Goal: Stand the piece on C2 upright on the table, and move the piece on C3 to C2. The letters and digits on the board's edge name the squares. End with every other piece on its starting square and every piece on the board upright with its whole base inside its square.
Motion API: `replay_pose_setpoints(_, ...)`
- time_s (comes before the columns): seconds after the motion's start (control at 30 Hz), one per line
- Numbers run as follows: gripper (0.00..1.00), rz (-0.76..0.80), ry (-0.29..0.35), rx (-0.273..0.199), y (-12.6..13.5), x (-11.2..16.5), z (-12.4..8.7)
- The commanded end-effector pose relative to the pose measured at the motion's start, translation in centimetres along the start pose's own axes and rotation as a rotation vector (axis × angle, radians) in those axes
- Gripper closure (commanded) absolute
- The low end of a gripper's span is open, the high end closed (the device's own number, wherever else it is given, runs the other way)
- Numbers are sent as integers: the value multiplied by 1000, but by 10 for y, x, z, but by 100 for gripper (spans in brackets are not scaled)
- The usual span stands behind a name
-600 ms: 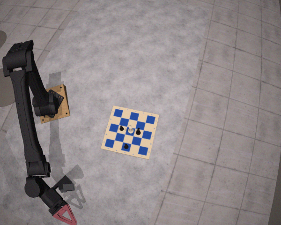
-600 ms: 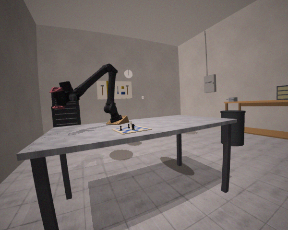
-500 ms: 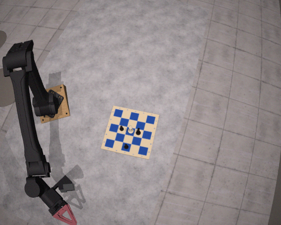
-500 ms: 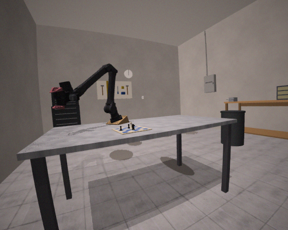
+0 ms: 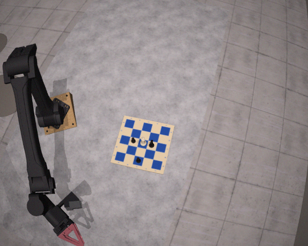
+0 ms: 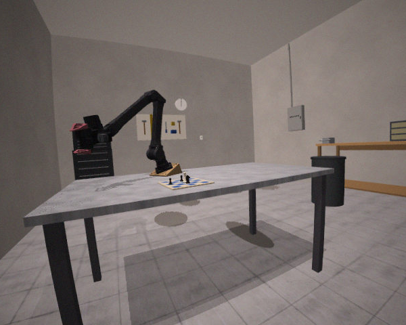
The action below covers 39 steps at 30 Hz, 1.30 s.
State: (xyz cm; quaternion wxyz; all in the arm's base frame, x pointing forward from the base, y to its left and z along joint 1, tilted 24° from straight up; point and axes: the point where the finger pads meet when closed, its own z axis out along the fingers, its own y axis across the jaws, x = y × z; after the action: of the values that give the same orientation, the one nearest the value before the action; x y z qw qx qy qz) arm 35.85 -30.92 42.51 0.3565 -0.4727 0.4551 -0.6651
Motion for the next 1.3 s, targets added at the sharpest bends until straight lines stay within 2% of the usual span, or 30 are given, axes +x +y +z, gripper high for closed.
replay_pose_setpoints(0.0, 0, -17, 3, 37, -24, 5, 4)
replay_pose_setpoints(0.1, 0, 10, -7, 28, -27, 4, 15)
replay_pose_setpoints(0.2, 0, 57, -24, -3, -22, -9, 26)
replay_pose_setpoints(0.3, 0, 134, -56, -66, -12, -35, 45)
replay_pose_setpoints(0.4, 0, 229, -104, -170, 1, -77, 67)
replay_pose_setpoints(0.5, 0, 229, -104, -170, 1, -77, 67)
replay_pose_setpoints(0.63, 0, 339, -185, -375, 23, -160, 88)
replay_pose_setpoints(0.67, 0, 339, -185, -375, 23, -160, 88)
replay_pose_setpoints(0.7, 0, 356, -207, -437, 28, -185, 90)
replay_pose_setpoints(0.73, 0, 359, -209, -448, 34, -187, 87)
replay_pose_setpoints(0.8, 0, 372, -251, -569, 38, -237, 87)
replay_pose_setpoints(0.83, 0, 372, -251, -569, 38, -237, 87)
replay_pose_setpoints(0.9, 0, 359, -291, -705, 45, -289, 75)
replay_pose_setpoints(0.93, 0, 359, -291, -705, 45, -289, 75)
replay_pose_setpoints(1.0, 0, 316, -326, -836, 50, -338, 55)
replay_pose_setpoints(1.07, 0, 316, -326, -836, 50, -338, 55)
replay_pose_setpoints(1.17, 0, 204, -366, -1006, 52, -397, 16)
replay_pose_setpoints(1.2, 0, 204, -366, -1006, 52, -397, 16)
replay_pose_setpoints(1.27, 0, 109, -383, -1093, 50, -427, -13)
